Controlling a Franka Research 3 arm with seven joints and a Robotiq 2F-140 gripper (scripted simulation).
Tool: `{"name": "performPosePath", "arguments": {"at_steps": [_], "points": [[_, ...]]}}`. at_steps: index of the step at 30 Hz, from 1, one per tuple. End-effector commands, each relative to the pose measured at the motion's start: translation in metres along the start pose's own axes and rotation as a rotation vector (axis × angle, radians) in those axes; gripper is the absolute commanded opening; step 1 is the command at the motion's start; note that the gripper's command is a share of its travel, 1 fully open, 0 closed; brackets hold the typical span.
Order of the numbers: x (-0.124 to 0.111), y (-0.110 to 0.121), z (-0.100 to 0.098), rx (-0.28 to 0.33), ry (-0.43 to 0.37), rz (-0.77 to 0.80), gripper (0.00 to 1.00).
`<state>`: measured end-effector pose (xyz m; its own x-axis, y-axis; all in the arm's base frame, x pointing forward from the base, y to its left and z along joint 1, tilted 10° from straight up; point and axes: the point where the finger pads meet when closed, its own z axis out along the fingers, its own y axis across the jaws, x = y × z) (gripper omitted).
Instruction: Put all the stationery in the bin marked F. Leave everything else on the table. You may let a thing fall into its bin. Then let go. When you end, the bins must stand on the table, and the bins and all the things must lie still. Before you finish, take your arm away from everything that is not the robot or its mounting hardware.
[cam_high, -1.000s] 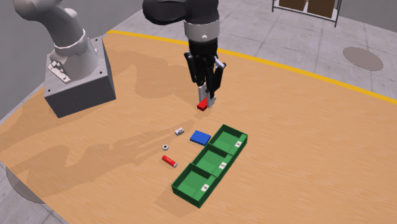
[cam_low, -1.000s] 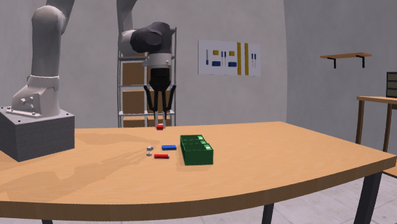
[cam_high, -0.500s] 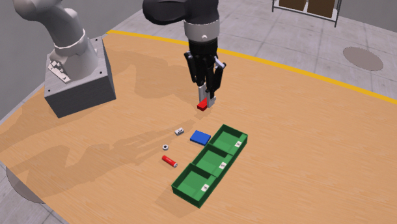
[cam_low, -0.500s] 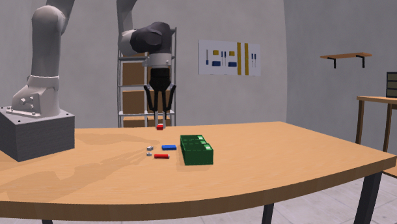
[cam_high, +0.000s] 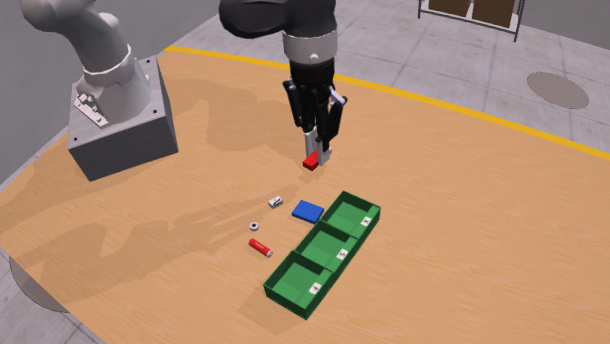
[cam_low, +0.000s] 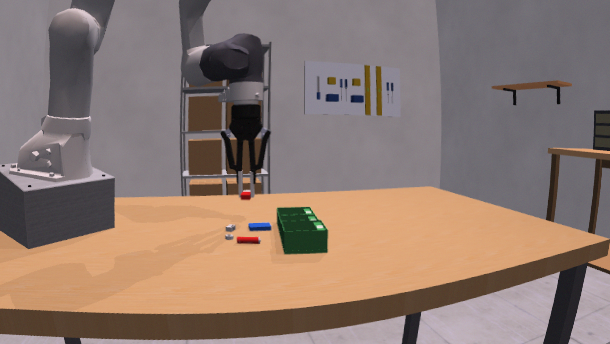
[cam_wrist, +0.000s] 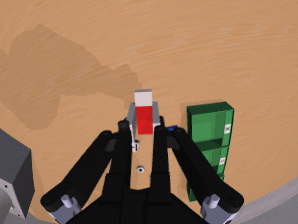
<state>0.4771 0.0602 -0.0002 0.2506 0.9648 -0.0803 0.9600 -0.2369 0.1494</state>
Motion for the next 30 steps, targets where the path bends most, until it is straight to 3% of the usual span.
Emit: {"name": "performPosePath", "arguments": {"at_steps": [1, 15, 19, 30], "points": [[-0.001, -0.001, 0.000, 0.004, -0.002, -0.002, 0.11], [0.000, 0.000, -0.006, 0.004, -0.002, -0.002, 0.11], [-0.010, 0.006, -0.006, 0.004, -0.002, -0.002, 0.11], [-0.068, 0.039, -0.006, 0.004, -0.002, -0.002, 0.11]]}}
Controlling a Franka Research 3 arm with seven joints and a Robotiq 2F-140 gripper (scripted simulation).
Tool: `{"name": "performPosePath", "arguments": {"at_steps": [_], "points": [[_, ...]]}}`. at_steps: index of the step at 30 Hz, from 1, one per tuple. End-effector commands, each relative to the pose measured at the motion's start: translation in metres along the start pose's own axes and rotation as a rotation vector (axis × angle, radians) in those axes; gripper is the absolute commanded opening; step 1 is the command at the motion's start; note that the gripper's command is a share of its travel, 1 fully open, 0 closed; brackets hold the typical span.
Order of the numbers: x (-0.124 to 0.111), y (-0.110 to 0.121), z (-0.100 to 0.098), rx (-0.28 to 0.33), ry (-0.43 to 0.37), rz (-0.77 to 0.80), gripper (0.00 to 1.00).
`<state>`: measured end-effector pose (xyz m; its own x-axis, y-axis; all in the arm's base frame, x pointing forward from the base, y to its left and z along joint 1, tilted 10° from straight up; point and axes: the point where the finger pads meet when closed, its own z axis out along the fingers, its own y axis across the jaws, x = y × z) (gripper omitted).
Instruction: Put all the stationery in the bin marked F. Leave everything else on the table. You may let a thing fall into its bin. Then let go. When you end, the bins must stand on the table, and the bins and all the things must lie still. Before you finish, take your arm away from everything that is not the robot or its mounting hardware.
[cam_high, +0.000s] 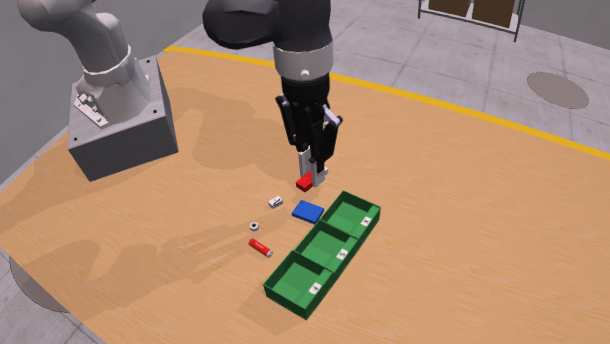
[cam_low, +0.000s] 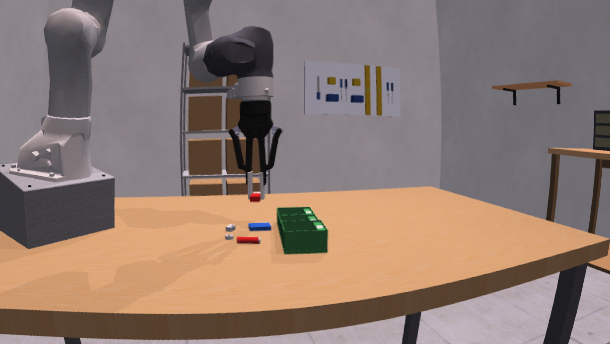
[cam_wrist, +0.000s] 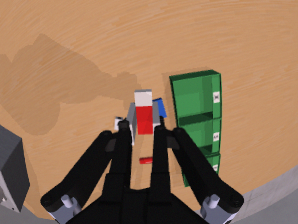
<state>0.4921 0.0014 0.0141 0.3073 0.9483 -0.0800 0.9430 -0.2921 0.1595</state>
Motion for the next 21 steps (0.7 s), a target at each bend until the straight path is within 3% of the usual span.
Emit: {"name": "performPosePath", "arguments": {"at_steps": [1, 21], "points": [[-0.018, 0.013, -0.001, 0.009, 0.007, -0.061, 0.11], [-0.100, 0.066, 0.000, 0.009, 0.007, -0.061, 0.11]]}}
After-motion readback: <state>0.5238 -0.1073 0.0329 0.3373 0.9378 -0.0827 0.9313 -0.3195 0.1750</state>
